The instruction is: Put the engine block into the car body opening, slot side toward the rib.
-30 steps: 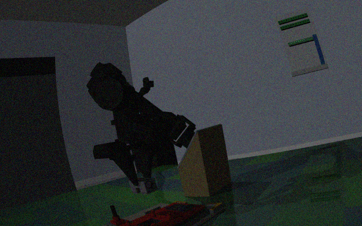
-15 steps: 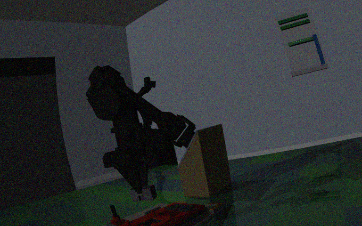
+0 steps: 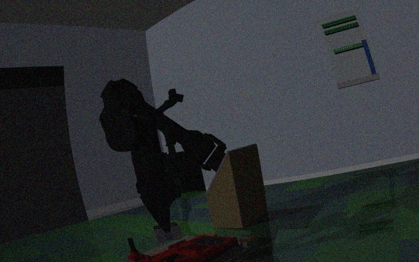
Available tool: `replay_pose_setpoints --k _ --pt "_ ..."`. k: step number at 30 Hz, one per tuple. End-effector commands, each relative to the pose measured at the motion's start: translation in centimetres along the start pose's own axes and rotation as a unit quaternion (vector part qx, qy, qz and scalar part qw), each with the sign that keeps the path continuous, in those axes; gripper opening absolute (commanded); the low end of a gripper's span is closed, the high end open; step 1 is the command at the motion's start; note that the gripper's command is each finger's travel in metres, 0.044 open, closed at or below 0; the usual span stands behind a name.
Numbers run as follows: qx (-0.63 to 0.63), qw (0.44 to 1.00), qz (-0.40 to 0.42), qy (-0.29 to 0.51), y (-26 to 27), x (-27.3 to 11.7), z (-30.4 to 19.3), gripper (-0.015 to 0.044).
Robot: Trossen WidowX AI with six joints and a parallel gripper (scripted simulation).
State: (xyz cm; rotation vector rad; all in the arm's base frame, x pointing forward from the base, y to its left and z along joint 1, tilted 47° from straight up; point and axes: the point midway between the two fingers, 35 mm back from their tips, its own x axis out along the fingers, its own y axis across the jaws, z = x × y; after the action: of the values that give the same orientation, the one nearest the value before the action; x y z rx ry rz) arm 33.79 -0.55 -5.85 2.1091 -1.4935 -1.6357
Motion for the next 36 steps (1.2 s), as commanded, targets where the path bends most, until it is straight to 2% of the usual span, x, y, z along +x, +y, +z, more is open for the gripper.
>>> replay_pose_setpoints --k 1,12,17,23,36 --pt "-0.055 0.998 0.007 -0.002 0.1 0.8 0.2 0.0000" --pt "-0.227 0.974 0.008 -0.002 0.0 2.1 -0.1 0.0000" --pt "-0.265 0.964 0.009 -0.003 0.0 2.4 -0.4 0.0000" --pt "-0.277 0.961 0.009 -0.003 0.0 2.4 -0.4 0.0157" --pt "-0.285 0.958 0.009 -0.003 0.0 2.4 -0.4 0.0159"
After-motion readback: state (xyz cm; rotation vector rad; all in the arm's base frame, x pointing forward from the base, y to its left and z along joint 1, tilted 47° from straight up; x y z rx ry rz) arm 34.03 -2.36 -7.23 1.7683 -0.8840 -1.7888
